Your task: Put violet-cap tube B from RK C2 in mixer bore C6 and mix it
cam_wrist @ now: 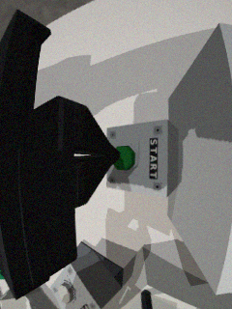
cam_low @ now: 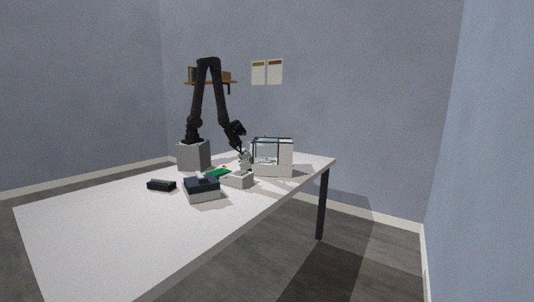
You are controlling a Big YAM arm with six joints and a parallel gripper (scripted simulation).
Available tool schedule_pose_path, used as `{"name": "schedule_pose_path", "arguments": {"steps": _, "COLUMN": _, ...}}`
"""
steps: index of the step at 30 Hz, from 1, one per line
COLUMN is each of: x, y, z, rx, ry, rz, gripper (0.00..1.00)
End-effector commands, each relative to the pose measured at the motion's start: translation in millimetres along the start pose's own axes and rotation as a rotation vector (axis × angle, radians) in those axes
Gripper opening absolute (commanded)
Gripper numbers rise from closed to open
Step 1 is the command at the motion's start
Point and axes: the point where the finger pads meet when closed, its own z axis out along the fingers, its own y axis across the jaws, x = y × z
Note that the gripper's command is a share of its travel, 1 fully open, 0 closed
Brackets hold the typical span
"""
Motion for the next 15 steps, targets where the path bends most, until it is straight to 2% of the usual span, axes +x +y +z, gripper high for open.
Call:
{"name": "schedule_pose_path", "arguments": {"steps": 1, "x": -19.0, "y": -5.1, "z": 6.9, "rx": 0.004, "ry": -0.041, "rz": 0.003, "gripper": 0.0}}
{"name": "schedule_pose_path", "arguments": {"steps": 15, "x": -18.1, "y": -5.1, "z": 15.0, "rx": 0.004, "ry": -0.039, "rz": 0.003, "gripper": 0.0}}
